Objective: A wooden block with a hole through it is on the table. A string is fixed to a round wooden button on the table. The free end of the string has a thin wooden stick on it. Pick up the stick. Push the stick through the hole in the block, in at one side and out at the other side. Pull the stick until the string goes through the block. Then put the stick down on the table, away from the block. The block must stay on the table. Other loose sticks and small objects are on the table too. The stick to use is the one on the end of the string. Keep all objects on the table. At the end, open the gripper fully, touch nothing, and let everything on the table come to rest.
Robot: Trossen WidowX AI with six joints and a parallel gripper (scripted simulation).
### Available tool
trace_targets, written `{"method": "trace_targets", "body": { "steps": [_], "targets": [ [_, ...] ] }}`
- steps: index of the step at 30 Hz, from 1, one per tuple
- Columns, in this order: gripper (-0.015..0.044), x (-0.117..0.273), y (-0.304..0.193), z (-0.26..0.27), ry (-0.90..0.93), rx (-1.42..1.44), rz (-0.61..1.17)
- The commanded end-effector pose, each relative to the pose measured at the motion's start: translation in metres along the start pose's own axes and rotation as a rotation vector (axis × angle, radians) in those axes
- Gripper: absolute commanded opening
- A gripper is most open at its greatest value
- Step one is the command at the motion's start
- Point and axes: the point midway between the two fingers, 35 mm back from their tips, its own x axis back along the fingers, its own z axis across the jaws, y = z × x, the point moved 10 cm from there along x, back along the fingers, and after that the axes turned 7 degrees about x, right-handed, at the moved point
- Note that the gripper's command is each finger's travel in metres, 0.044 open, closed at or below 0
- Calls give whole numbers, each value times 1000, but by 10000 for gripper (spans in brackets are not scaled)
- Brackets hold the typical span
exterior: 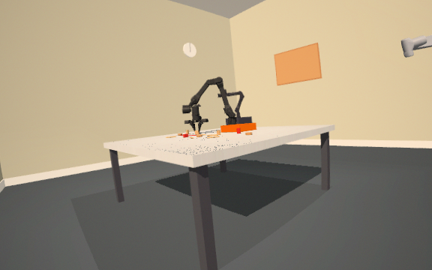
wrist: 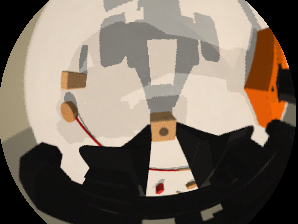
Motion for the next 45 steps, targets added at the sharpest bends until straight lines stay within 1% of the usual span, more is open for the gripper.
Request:
{"method": "trace_targets", "body": {
  "steps": [1,26,33,36,42,45],
  "targets": [
    [0,0,0,0,1,0,0],
    [0,15,-1,0,-1,0,-4],
    [0,12,-24,3,-20,0,-153],
    [0,10,-28,4,-27,-1,-182],
    [0,5,-48,6,-41,-1,-310],
    [0,3,-52,6,-47,-2,-336]
  ]
}}
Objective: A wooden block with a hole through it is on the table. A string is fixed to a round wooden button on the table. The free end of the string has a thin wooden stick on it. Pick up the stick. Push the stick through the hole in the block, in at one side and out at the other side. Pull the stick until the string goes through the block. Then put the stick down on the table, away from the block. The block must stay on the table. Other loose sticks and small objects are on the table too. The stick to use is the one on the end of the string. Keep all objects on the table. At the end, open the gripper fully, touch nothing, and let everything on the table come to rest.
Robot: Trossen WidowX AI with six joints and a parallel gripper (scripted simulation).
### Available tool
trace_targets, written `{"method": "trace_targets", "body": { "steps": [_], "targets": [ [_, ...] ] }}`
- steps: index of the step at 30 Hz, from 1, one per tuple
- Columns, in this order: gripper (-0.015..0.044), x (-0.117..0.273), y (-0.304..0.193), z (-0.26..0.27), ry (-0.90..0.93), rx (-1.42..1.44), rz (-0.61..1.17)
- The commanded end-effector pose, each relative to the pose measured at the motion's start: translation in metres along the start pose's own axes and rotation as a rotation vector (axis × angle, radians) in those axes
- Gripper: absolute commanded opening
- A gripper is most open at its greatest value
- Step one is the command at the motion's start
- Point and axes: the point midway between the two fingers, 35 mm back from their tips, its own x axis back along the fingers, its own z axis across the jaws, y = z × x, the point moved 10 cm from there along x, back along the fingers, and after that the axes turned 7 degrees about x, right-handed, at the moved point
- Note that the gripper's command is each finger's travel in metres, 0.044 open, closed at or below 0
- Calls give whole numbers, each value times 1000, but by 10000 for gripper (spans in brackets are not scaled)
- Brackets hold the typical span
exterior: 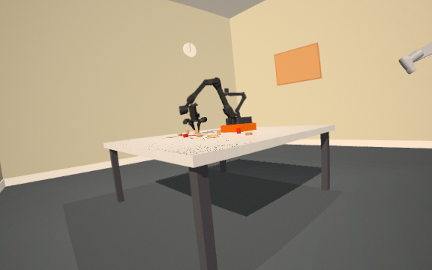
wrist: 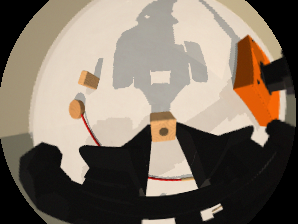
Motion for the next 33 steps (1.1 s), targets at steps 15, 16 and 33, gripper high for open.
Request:
{"method": "trace_targets", "body": {
  "steps": [15,16,33],
  "targets": [
    [0,-8,-47,6,-39,-7,-298],
    [0,-9,-50,6,-41,-7,-319],
    [0,-23,-86,11,-77,-10,-566]
  ]
}}
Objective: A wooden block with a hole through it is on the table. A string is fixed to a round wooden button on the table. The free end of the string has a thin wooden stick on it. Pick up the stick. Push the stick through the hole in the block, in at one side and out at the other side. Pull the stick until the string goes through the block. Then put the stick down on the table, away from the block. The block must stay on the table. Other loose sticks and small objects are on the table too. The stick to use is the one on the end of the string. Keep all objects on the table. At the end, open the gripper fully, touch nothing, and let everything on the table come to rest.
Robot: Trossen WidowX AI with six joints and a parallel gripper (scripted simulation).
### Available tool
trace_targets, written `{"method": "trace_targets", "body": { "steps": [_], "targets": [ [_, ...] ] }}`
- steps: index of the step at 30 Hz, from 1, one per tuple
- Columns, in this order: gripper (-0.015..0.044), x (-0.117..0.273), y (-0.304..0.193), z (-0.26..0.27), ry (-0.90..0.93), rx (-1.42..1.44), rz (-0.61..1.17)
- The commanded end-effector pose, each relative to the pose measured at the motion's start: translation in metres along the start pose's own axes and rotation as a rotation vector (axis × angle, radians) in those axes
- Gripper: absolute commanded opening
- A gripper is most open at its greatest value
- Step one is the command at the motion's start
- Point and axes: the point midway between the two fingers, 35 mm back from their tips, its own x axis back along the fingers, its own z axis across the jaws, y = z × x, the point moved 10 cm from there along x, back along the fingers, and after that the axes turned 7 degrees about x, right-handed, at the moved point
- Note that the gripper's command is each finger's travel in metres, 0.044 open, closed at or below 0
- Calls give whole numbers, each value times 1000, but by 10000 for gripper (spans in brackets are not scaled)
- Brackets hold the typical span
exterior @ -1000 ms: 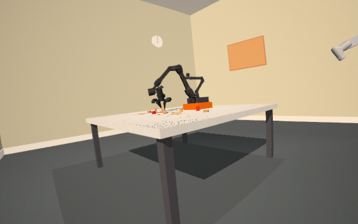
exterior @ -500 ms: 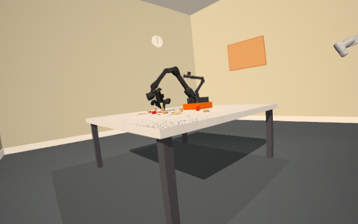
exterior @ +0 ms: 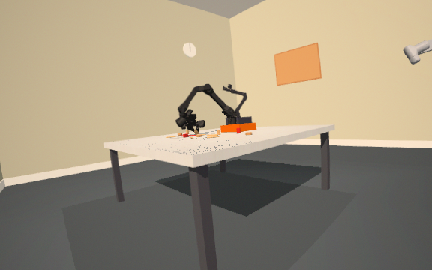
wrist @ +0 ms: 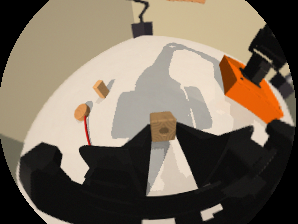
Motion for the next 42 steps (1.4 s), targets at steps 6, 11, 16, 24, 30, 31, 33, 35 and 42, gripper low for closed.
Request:
{"method": "trace_targets", "body": {
  "steps": [6,11,16,24,30,31,33,35,42],
  "targets": [
    [79,1,-7,1,-4,0,-47],
    [210,1,-7,1,-4,0,-47],
    [238,1,-7,1,-1,-5,-52],
    [238,1,-7,1,-1,-5,-52],
    [317,1,-2,1,-11,119,-19],
    [343,1,1,1,-14,202,3],
    [396,2,7,2,-14,369,48],
    [440,2,14,2,-3,536,94],
    [440,0,36,1,95,1126,239]
  ]
}}
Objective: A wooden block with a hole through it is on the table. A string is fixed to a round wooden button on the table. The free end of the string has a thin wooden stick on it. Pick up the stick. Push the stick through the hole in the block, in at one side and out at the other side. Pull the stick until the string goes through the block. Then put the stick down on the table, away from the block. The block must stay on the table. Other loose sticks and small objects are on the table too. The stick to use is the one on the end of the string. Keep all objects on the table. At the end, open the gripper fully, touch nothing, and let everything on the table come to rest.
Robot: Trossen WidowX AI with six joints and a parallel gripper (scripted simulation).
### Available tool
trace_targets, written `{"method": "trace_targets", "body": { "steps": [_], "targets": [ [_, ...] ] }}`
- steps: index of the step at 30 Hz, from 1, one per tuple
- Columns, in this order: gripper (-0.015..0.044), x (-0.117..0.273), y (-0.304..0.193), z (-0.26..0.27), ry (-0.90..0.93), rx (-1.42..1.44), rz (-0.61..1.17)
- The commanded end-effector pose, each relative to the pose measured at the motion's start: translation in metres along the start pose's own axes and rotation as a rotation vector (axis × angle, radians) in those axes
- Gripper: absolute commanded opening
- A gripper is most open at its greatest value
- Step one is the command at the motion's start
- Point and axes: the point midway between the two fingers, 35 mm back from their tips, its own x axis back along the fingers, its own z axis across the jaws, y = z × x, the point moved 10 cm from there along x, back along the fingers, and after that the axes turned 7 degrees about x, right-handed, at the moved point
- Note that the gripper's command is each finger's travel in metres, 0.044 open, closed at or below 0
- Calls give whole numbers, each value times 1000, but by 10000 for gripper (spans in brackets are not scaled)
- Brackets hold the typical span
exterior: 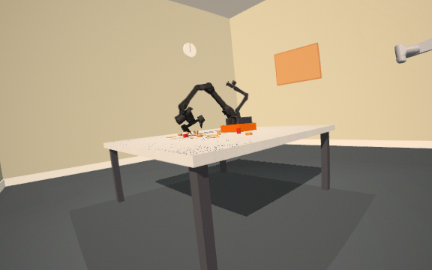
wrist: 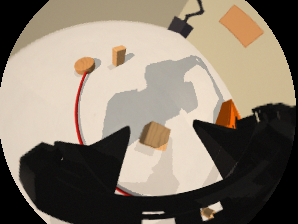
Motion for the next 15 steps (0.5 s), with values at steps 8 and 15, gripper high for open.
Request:
{"method": "trace_targets", "body": {
  "steps": [8,15],
  "targets": [
    [440,-1,32,-25,262,1040,154],
    [440,-1,41,-33,383,1368,126]
  ]
}}
